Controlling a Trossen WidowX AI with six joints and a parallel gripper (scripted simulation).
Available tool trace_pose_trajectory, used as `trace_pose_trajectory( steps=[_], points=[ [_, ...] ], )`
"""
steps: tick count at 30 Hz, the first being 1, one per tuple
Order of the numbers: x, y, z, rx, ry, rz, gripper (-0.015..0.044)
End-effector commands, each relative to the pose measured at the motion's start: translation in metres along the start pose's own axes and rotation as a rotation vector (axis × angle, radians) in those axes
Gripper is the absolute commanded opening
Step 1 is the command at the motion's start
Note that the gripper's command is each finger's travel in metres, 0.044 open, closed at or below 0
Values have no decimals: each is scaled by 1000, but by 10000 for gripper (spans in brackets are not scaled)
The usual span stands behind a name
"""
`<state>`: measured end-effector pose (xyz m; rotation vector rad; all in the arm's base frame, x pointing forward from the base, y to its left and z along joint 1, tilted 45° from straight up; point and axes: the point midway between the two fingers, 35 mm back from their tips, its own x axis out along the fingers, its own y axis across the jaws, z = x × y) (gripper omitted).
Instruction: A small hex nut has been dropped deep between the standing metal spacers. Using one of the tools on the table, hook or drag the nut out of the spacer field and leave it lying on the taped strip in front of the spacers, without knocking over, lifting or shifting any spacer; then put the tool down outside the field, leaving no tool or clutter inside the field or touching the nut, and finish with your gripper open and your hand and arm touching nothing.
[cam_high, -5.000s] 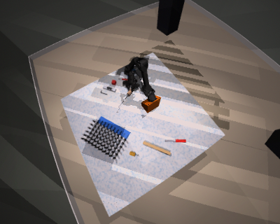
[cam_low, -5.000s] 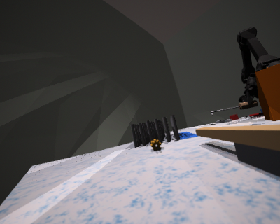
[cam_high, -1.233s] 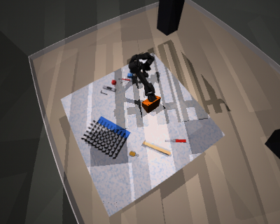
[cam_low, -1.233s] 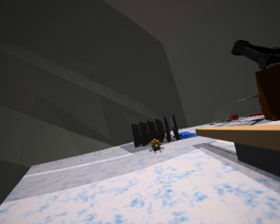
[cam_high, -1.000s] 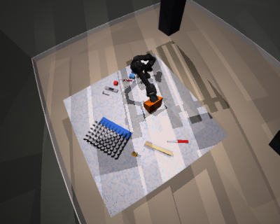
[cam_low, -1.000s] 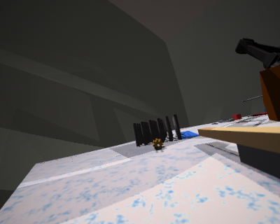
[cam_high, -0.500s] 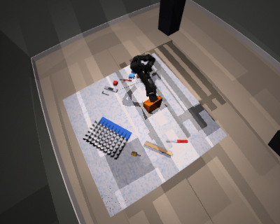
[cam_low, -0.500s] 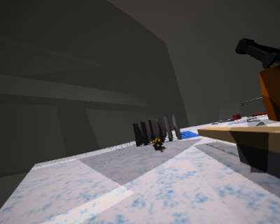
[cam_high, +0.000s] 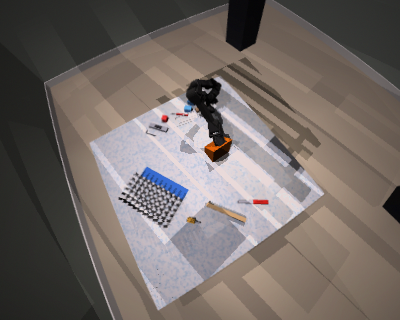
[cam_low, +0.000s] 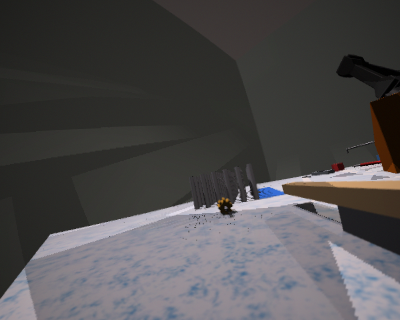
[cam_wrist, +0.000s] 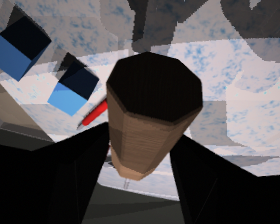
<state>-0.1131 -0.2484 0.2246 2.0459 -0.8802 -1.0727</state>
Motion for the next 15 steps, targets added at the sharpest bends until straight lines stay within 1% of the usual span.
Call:
trace_pose_trajectory(
  steps=[1,15],
  points=[
    [3,-2,2,7,3,-5,0],
    [10,-3,7,7,2,-5,0]
  ],
)
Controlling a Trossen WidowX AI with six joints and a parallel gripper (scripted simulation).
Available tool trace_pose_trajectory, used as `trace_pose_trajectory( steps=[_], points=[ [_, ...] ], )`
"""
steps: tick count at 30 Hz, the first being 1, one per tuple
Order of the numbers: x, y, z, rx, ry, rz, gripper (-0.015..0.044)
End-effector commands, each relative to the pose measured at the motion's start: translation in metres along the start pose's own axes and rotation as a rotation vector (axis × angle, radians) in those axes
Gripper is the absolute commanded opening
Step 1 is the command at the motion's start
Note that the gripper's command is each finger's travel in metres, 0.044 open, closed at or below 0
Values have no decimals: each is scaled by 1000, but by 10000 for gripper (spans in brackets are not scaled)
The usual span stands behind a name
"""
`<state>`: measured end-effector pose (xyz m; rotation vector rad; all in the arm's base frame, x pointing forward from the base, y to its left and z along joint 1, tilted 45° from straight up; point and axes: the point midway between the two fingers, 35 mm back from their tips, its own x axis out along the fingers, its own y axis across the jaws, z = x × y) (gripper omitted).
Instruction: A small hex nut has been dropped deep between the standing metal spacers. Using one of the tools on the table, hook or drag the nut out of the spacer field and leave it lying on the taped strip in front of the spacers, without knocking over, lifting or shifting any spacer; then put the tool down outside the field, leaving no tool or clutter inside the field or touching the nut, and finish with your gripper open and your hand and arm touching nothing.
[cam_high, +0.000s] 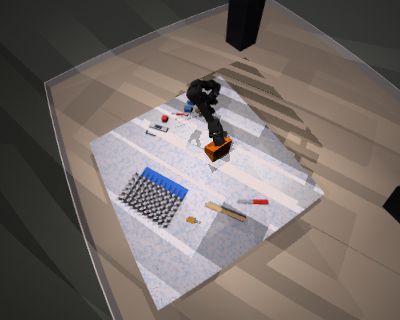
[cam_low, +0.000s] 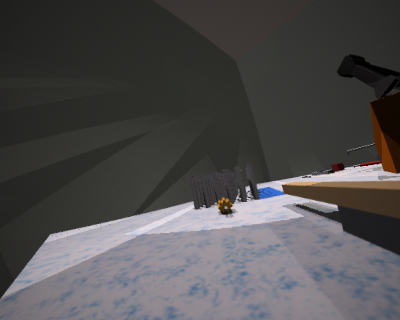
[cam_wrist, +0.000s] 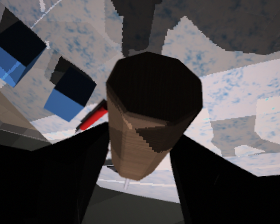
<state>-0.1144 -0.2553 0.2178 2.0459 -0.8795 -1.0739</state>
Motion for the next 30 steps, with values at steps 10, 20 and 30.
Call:
trace_pose_trajectory(
  steps=[10,20,30],
  points=[
    [8,-2,5,7,3,-4,0],
    [13,-3,8,7,3,-4,0],
    [18,-4,11,7,3,-2,0]
  ],
)
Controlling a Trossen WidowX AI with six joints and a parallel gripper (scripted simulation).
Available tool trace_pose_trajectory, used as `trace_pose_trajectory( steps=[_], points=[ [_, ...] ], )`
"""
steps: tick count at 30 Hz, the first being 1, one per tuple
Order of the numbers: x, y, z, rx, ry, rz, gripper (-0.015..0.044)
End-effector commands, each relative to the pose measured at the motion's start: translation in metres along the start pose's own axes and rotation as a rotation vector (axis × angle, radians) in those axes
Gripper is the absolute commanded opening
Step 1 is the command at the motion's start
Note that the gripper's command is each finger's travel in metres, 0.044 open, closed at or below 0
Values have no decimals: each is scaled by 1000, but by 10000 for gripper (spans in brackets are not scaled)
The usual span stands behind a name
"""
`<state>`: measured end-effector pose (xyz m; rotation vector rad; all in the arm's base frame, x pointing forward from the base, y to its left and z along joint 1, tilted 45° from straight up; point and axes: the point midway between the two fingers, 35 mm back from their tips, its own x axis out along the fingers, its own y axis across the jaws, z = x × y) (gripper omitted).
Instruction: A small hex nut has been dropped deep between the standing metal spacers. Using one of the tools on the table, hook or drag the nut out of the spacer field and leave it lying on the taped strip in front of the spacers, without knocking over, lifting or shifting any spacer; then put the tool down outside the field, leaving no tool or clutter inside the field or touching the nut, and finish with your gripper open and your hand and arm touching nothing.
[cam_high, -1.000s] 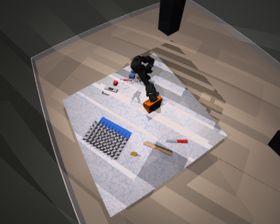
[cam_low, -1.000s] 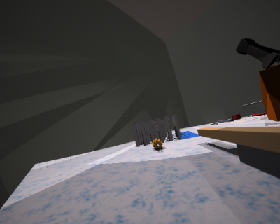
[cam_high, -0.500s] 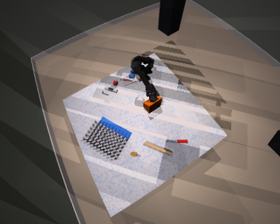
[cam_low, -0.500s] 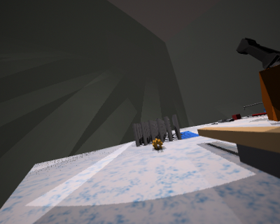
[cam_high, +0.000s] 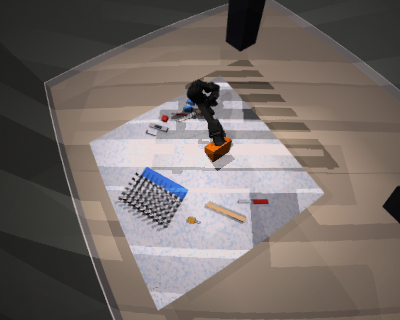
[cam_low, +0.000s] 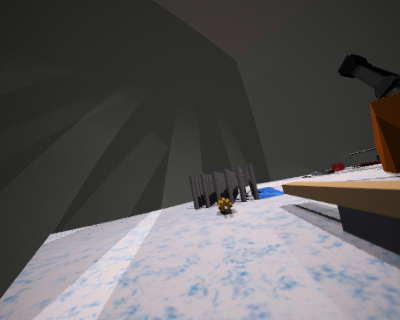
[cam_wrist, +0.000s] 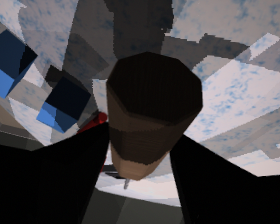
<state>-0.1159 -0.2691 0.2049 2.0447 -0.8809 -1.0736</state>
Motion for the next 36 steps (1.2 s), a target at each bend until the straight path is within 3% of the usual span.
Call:
trace_pose_trajectory(
  steps=[1,36],
  points=[
    [3,-2,1,7,3,-4,0],
    [22,-4,10,7,5,3,0]
  ],
)
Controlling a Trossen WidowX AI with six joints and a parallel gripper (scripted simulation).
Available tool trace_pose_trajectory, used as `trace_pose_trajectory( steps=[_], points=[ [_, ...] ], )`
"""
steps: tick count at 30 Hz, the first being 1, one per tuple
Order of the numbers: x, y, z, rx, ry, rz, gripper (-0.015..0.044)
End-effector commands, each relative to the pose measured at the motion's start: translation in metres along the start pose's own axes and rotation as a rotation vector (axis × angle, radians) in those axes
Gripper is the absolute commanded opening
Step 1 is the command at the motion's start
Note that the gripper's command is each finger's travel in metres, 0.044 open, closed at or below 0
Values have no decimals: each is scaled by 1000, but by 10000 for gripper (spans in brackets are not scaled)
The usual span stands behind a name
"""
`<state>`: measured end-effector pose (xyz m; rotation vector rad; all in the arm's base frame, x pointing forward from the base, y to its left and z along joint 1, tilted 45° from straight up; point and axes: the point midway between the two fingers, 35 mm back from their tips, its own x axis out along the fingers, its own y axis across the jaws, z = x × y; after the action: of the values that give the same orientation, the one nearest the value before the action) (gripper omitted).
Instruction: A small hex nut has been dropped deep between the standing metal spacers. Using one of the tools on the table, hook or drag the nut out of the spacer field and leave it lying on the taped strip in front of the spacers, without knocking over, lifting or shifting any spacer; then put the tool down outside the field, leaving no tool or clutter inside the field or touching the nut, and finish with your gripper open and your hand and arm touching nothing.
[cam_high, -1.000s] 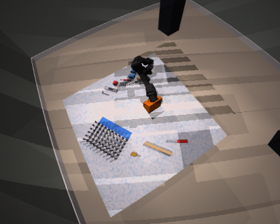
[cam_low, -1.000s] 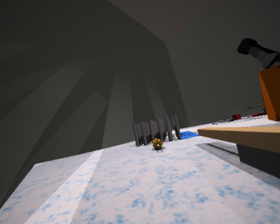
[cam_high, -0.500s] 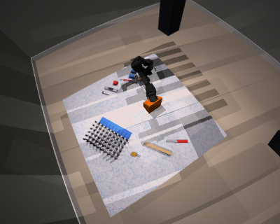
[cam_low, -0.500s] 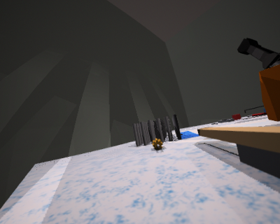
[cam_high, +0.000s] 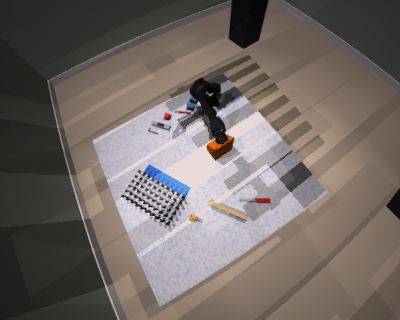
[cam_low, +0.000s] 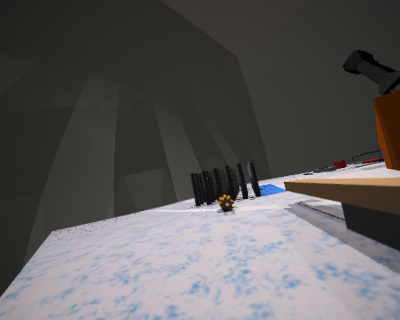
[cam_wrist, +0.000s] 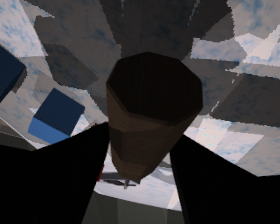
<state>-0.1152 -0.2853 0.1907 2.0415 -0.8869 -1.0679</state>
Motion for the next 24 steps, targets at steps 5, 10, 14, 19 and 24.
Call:
trace_pose_trajectory(
  steps=[5,10,14,19,24],
  points=[
    [5,-2,2,7,4,-2,0],
    [8,-2,3,7,4,-1,0],
    [10,-3,4,7,5,1,0],
    [13,-3,4,8,5,2,0],
    [15,-3,5,8,6,4,0]
  ],
)
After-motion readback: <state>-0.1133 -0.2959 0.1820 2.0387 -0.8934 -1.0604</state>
